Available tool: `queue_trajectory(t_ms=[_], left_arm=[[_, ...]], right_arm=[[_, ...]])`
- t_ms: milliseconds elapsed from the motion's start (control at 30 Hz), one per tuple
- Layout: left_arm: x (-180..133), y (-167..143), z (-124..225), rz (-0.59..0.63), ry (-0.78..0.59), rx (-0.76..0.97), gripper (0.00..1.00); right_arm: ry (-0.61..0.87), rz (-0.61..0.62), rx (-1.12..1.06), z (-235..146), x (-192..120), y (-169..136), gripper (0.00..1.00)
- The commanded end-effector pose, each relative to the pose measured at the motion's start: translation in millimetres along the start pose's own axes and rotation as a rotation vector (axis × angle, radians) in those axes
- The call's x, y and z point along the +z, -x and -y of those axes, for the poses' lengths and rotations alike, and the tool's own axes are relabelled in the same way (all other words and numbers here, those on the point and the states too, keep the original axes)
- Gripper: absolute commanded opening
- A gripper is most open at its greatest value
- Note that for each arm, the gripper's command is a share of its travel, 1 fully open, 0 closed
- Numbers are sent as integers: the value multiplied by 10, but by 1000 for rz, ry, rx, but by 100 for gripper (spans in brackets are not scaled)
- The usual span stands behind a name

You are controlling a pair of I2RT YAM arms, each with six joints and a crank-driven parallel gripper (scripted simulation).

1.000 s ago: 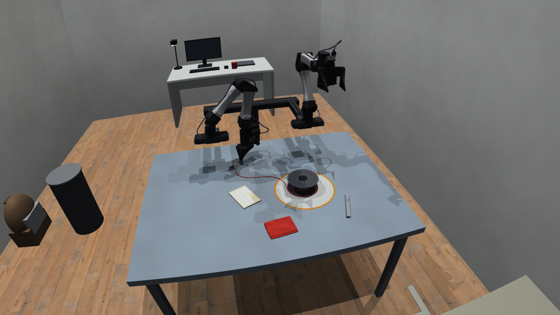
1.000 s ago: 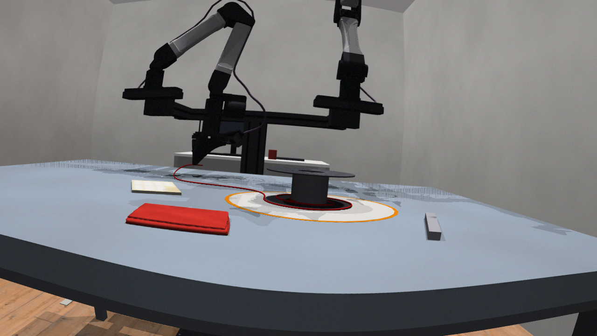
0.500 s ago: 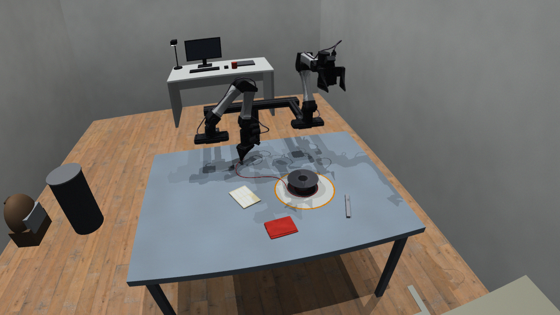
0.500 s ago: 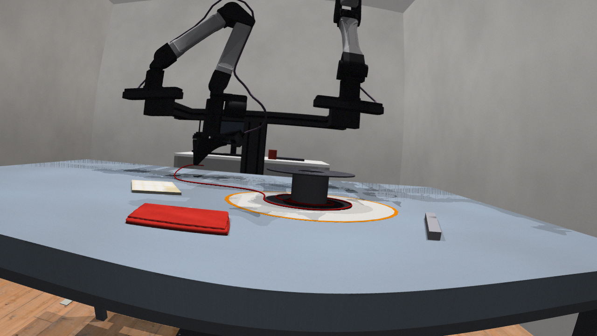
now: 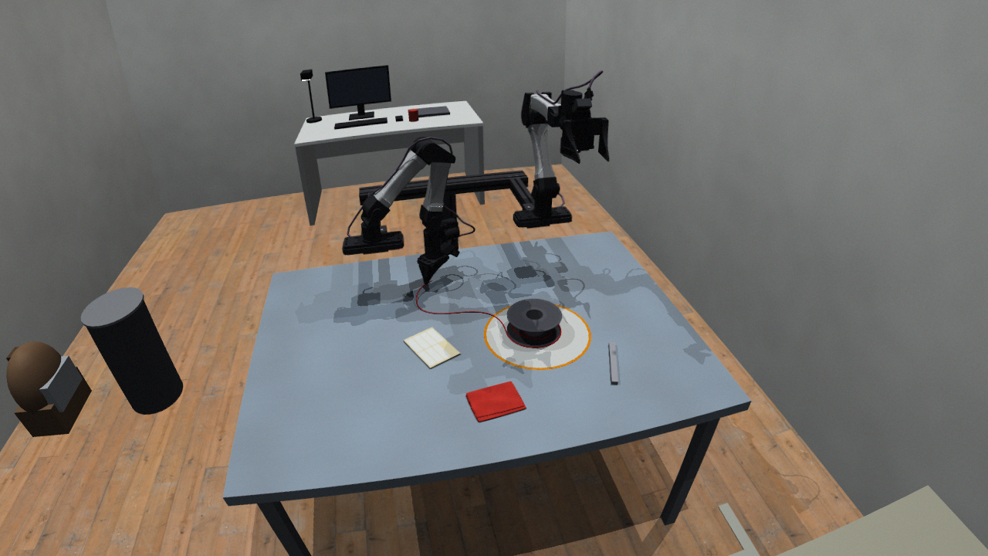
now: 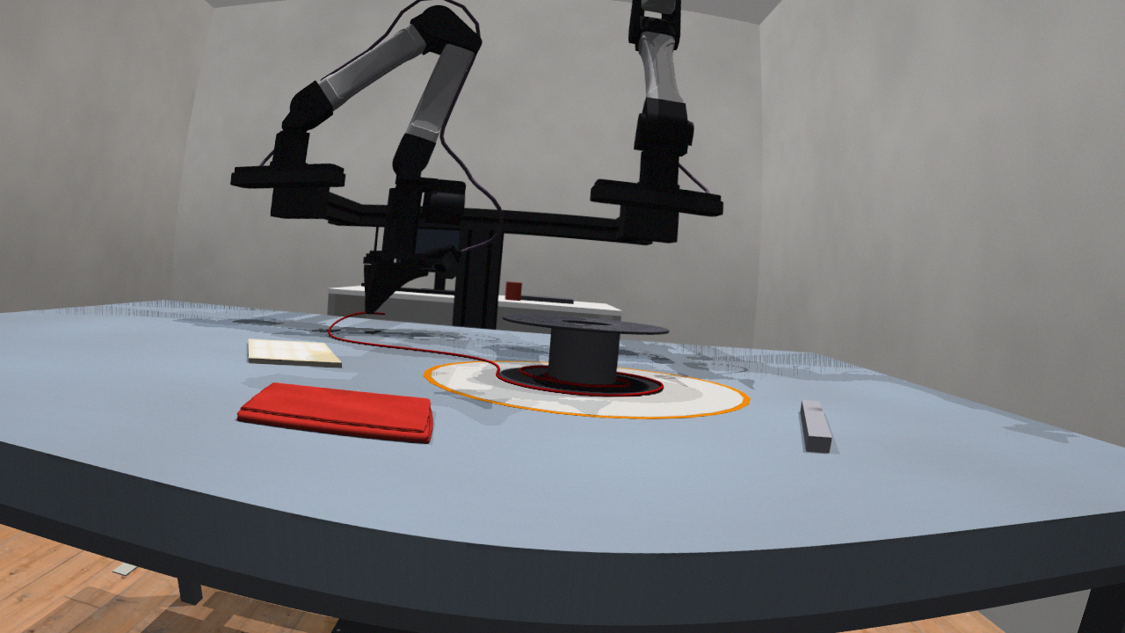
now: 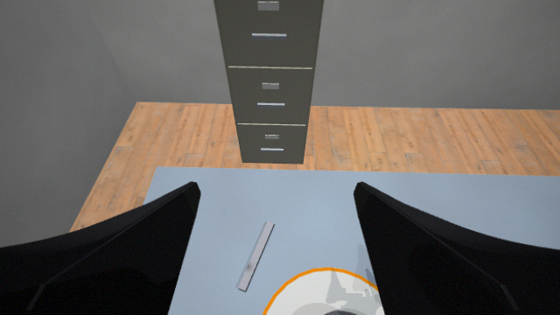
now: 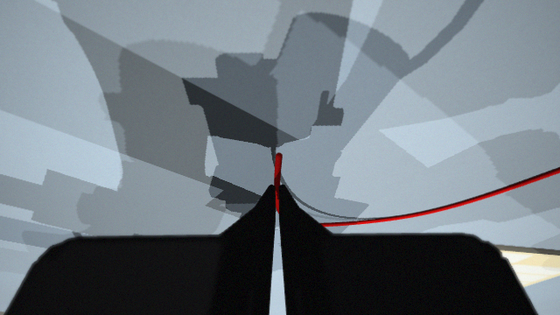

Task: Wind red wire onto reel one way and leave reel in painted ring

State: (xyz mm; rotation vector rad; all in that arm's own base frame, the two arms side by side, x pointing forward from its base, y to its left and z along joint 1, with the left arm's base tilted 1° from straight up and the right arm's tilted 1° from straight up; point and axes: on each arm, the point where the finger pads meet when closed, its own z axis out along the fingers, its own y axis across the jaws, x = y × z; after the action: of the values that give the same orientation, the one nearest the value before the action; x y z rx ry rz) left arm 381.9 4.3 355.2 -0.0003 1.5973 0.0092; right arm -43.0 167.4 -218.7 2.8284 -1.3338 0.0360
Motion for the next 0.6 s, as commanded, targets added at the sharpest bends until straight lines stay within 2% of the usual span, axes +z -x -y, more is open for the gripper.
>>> queue_trajectory(t_ms=[0, 433, 567], left_arm=[[4, 53, 43, 27, -6, -6, 95], [1, 26, 49, 19, -6, -6, 93], [-9, -70, 66, -3, -6, -5, 93]], right_arm=[[-5, 14, -1, -4, 19, 49, 0], [-5, 14, -1, -4, 19, 49, 0], [-5, 14, -1, -4, 19, 49, 0]])
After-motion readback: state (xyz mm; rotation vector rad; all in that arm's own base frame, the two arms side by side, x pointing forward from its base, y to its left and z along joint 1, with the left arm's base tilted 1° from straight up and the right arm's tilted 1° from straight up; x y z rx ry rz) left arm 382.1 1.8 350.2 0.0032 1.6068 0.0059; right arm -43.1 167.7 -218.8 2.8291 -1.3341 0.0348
